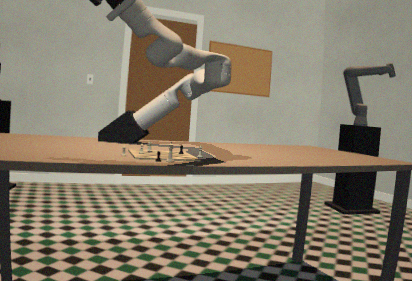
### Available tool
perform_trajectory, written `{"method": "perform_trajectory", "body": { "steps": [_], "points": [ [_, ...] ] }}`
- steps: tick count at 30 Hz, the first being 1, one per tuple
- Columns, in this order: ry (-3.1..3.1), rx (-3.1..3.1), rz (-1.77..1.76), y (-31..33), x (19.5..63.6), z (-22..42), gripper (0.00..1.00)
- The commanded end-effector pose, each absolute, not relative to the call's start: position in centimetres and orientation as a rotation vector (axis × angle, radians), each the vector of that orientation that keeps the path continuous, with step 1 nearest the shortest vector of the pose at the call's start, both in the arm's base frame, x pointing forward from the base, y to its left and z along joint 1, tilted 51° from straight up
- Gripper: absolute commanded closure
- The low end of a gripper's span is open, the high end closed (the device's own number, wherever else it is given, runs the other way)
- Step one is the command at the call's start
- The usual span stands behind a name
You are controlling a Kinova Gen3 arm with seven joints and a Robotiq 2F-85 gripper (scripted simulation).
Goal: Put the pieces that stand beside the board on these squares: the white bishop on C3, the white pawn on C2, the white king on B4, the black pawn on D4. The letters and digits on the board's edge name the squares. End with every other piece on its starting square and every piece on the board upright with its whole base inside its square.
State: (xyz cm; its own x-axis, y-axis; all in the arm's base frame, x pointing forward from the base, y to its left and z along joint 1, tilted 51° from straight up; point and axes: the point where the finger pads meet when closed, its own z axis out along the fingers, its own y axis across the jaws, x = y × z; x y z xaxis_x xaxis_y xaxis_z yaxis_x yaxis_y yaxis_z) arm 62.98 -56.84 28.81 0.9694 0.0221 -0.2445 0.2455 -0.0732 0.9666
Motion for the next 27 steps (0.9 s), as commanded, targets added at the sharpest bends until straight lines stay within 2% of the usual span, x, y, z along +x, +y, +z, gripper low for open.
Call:
{"method": "perform_trajectory", "body": {
  "steps": [1, 15, 16, 25, 27],
  "points": [
    [0.205, 1.636, -0.182, -56.7, 63.1, 29.1, 0.0],
    [0.161, 1.648, -0.137, -54.8, 63.5, 29.8, 0.0],
    [0.115, 1.66, -0.09, -52.8, 63.9, 30.4, 0.0],
    [0.115, 1.66, -0.09, -52.8, 63.9, 30.4, 0.0],
    [0.068, 1.672, -0.043, -50.9, 64.1, 31.0, 0.0]
  ]
}}
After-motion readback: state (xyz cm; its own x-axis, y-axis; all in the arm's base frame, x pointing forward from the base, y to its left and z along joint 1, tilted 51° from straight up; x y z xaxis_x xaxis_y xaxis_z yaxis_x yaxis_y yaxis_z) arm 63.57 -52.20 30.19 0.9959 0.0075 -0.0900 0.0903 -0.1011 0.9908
